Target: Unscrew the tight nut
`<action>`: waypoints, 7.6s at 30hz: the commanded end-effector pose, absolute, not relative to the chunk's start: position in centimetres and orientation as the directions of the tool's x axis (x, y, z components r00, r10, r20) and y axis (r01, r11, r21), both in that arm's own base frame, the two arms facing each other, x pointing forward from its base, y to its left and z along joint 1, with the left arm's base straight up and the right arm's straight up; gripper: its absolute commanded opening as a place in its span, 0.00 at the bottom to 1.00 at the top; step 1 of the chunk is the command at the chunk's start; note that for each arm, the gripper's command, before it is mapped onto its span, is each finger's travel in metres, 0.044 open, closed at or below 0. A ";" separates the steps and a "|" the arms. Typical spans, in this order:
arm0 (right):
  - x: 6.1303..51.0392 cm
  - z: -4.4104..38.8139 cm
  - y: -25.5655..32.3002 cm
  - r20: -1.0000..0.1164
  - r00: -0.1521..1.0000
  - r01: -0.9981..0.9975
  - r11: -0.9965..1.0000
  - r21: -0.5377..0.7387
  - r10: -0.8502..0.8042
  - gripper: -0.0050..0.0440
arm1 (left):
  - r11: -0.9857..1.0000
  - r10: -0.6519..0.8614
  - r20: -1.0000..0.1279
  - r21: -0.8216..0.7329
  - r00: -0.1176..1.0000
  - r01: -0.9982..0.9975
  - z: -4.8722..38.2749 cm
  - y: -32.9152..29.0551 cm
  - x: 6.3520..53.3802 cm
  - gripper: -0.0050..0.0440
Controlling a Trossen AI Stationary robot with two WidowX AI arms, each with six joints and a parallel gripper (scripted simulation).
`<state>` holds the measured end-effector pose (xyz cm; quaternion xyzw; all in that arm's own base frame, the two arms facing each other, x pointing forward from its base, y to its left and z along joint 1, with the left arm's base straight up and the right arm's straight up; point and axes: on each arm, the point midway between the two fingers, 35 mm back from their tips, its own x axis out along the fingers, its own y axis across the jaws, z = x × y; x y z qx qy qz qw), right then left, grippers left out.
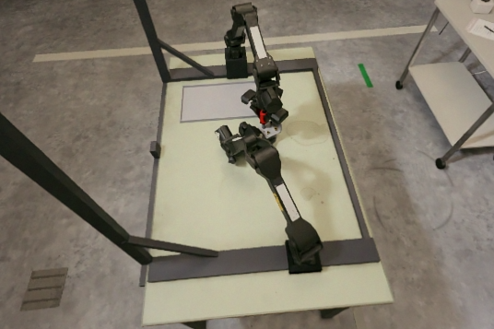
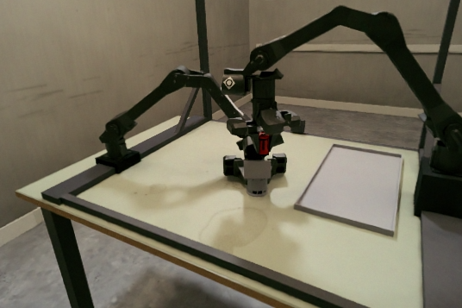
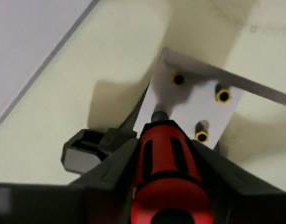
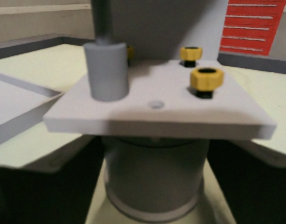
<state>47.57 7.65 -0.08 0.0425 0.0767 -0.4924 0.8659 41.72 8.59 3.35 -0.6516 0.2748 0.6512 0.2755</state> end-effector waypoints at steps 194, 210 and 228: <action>48.1 2.2 7.8 -0.170 0.510 0.859 0.510 0.049 -0.843 0.60 | -0.870 0.004 -1.000 0.007 0.022 0.493 4.0 8.7 42.2 0.61; 48.1 2.2 7.8 -0.170 0.510 0.859 0.510 0.049 -0.843 0.60 | -0.903 0.007 -0.999 0.009 0.036 0.429 4.6 8.6 42.2 0.61; 48.1 2.2 7.8 -0.170 0.510 0.859 0.510 0.049 -0.843 0.60 | -0.904 0.004 -1.000 0.005 0.020 0.428 4.0 8.7 42.1 0.61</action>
